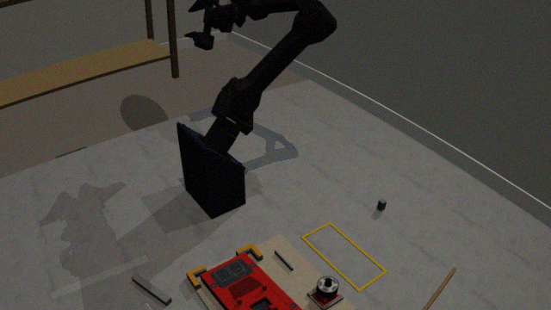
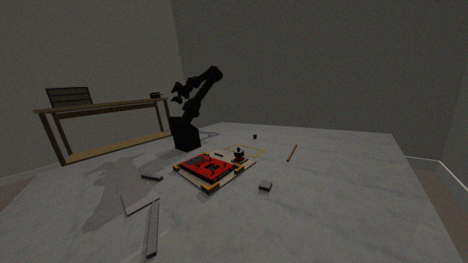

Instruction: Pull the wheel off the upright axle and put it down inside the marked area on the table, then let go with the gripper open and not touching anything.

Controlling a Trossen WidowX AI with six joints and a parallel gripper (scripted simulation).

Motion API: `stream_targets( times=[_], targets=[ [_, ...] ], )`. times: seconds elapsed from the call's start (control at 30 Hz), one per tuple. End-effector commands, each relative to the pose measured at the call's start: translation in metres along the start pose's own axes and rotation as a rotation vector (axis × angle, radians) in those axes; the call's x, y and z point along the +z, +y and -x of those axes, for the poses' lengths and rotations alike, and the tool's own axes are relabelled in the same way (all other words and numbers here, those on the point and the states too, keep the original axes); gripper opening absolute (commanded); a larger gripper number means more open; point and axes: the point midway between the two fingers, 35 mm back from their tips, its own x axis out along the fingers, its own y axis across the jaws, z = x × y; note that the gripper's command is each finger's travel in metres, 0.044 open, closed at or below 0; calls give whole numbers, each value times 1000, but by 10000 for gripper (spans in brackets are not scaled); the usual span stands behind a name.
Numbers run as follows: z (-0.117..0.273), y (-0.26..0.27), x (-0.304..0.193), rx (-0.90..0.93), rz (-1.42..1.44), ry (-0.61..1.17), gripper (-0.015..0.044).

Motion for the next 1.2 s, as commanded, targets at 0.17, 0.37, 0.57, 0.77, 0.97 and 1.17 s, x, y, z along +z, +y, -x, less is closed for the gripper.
stream_targets(
  times=[0.17,0.37,0.57,0.77,0.97,1.17],
  targets=[
    [-11,3,-47,-15,104,131,300],
    [-15,6,-108,-13,206,279,300],
    [-11,6,-163,-7,296,412,300],
    [0,-1,-221,-9,420,555,300],
    [20,-12,-277,-5,546,694,300],
    [47,-29,-331,4,686,850,300]
  ],
)
